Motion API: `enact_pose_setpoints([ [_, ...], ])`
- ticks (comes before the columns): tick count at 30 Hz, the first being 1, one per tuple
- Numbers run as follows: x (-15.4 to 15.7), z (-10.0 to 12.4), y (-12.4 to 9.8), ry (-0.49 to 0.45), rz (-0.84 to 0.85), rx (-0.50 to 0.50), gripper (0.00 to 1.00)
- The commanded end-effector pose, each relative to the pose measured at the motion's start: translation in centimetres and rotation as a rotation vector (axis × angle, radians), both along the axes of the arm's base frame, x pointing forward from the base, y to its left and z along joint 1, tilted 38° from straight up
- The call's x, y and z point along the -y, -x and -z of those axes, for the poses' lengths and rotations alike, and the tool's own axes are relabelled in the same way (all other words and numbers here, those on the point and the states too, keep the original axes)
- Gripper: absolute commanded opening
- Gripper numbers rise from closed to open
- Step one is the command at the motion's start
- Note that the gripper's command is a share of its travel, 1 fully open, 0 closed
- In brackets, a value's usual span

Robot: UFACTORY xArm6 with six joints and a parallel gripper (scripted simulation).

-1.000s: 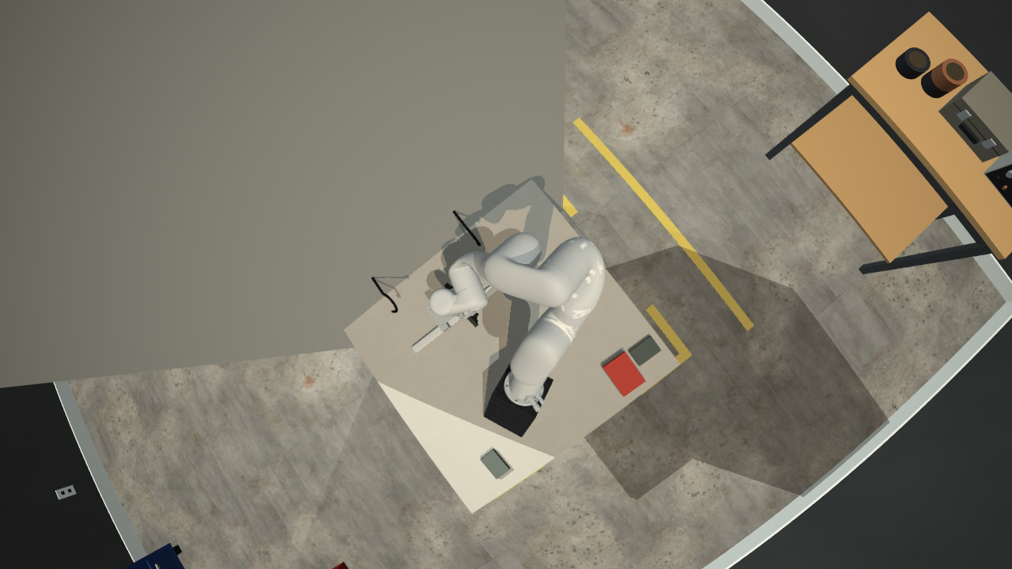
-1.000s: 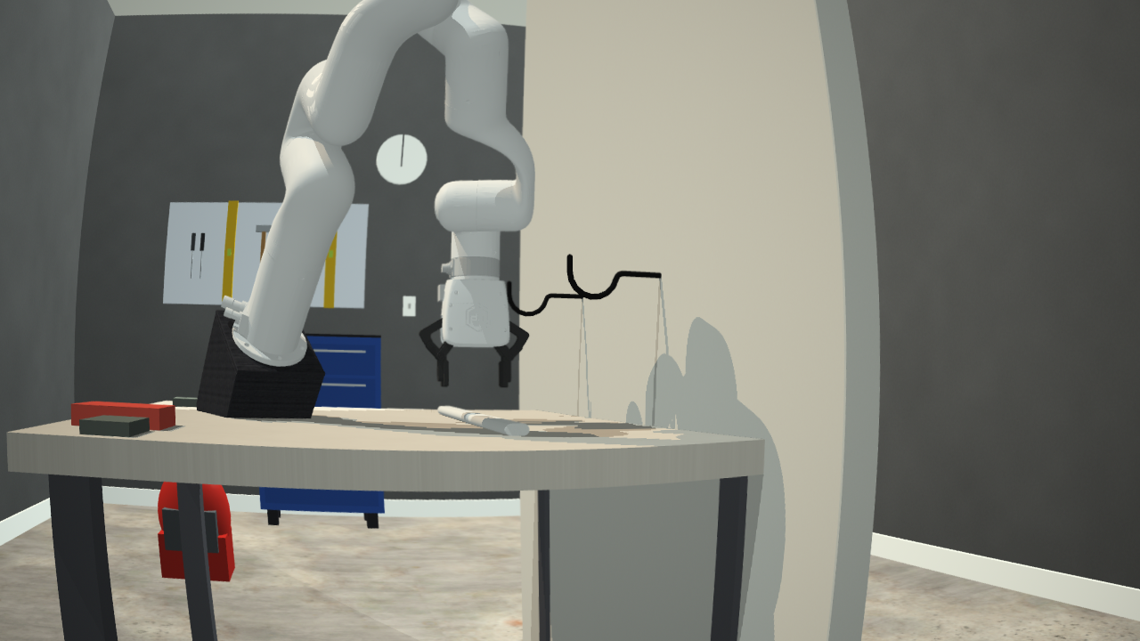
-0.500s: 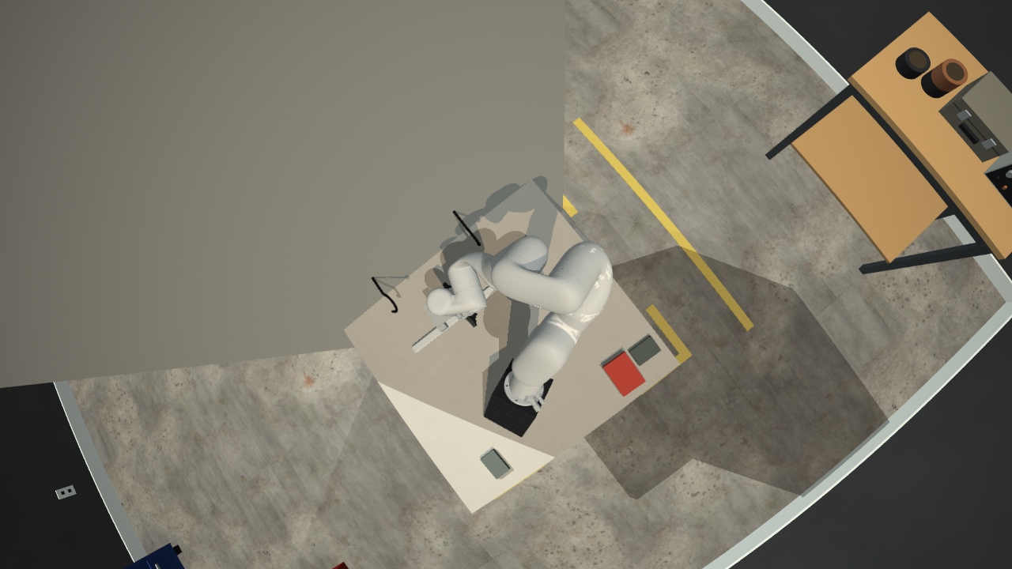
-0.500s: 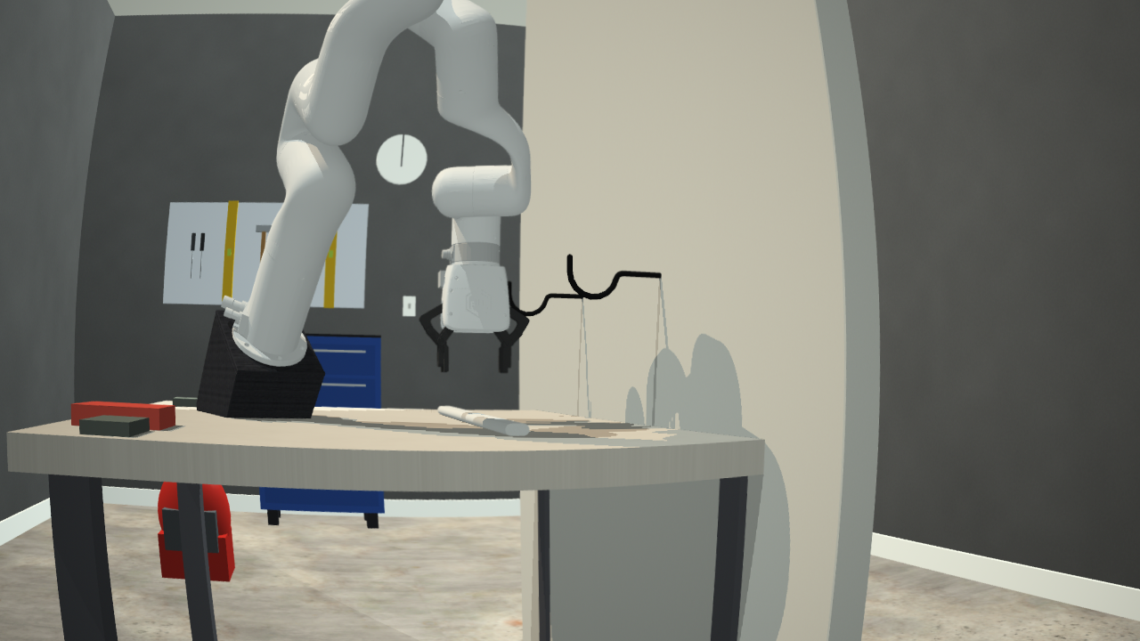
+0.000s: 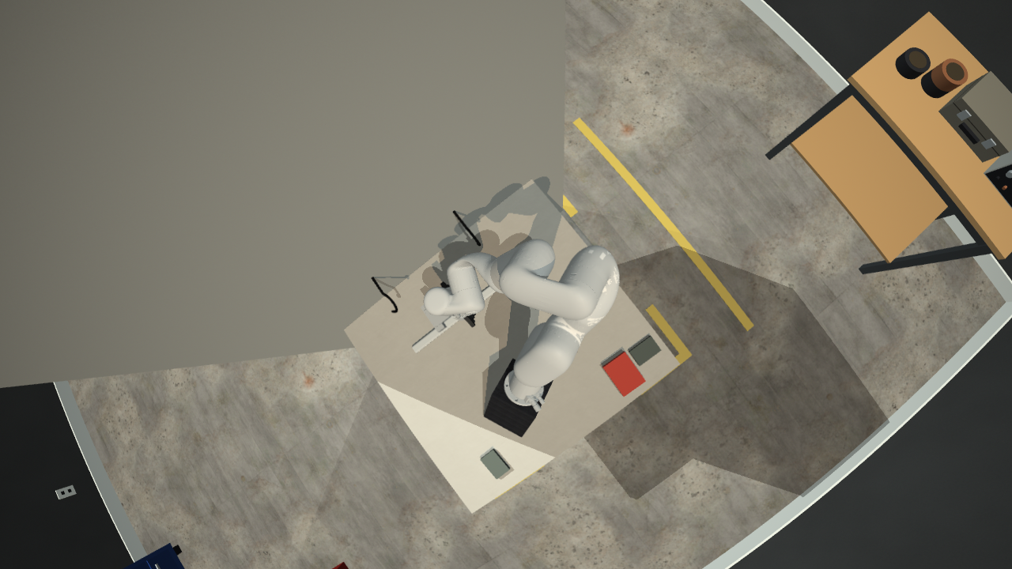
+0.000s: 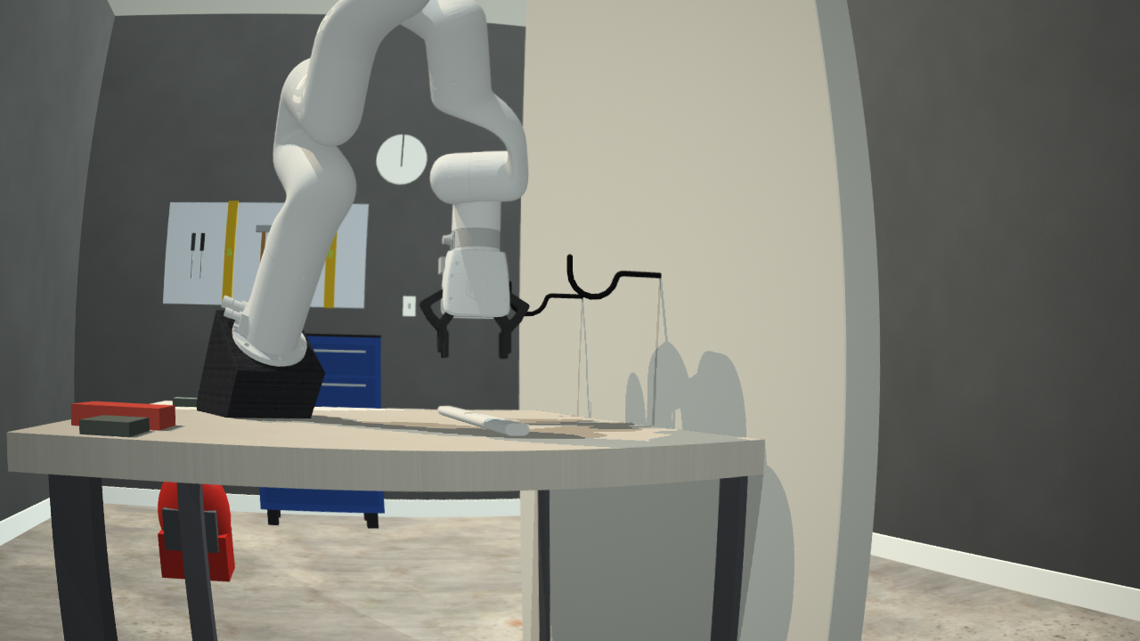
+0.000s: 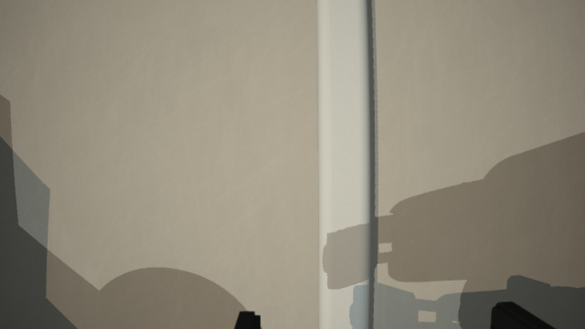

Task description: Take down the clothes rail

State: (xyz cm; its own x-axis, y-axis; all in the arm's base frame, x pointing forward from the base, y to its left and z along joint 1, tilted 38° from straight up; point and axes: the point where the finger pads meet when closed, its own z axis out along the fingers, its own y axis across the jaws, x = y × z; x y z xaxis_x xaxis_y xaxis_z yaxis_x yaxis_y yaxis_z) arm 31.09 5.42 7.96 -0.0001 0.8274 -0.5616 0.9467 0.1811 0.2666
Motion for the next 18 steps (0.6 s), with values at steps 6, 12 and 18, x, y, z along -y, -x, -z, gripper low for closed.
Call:
enact_pose_setpoints([
  [6, -0.9, -1.4, 0.5, -0.002, -0.001, 0.002, 1.00],
  [12, -1.3, -1.9, 0.7, -0.002, -0.001, 0.002, 1.00],
  [18, -1.8, -2.7, 1.0, -0.002, -0.001, 0.002, 1.00],
])
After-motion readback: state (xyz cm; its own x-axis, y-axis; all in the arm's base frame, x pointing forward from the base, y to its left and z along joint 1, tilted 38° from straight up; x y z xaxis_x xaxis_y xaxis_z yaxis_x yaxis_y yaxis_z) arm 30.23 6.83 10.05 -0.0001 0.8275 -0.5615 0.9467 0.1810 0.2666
